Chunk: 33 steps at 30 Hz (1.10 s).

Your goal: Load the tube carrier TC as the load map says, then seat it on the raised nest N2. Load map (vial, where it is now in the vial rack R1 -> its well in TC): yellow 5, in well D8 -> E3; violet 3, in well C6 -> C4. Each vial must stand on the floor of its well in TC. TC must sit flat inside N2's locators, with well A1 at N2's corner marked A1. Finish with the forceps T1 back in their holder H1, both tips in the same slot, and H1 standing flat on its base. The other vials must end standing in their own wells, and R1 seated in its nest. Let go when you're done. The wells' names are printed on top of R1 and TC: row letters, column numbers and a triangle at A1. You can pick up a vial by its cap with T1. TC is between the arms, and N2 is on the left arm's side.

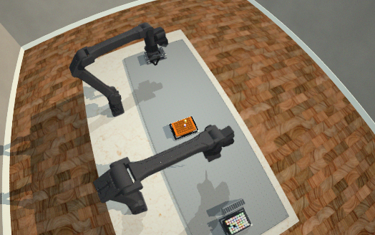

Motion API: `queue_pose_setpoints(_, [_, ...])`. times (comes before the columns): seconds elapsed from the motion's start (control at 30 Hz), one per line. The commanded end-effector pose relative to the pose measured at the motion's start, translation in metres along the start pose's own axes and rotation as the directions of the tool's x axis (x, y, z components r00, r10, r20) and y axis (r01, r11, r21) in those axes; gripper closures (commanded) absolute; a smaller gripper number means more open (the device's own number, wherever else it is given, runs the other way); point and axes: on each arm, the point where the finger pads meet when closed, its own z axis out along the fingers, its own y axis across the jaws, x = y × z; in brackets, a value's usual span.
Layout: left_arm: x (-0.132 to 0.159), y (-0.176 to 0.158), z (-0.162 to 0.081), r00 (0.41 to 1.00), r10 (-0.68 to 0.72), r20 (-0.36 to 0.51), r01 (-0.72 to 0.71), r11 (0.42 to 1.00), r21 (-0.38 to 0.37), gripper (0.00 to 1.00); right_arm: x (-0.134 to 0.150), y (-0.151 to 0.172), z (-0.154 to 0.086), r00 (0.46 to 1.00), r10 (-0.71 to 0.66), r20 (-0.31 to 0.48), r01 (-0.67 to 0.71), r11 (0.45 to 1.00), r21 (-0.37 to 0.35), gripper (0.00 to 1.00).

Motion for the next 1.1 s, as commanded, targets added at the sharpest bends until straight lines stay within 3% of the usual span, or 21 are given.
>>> queue_pose_setpoints(0.0, [-0.009, 0.002, -0.014, 0.999, 0.001, 0.036, -0.001, 1.0, -0.01, 0.0, -0.007, -0.009, -0.019, 0.998, -0.008, 0.058, 0.009, 1.0, -0.006, 0.93])
queue_pose_setpoints(0.53, [-0.009, 0.002, -0.014, 0.999, 0.001, 0.036, -0.001, 1.0, -0.01, 0.0, -0.007, -0.033, -0.017, 0.999, -0.008, 0.048, 0.008, 1.0, -0.003, 0.93])
queue_pose_setpoints(1.07, [-0.009, 0.002, -0.014, 0.999, 0.001, 0.036, -0.001, 1.0, -0.01, 0.0, -0.018, -0.056, -0.029, 0.997, -0.008, 0.072, 0.008, 1.0, -0.001, 0.93])
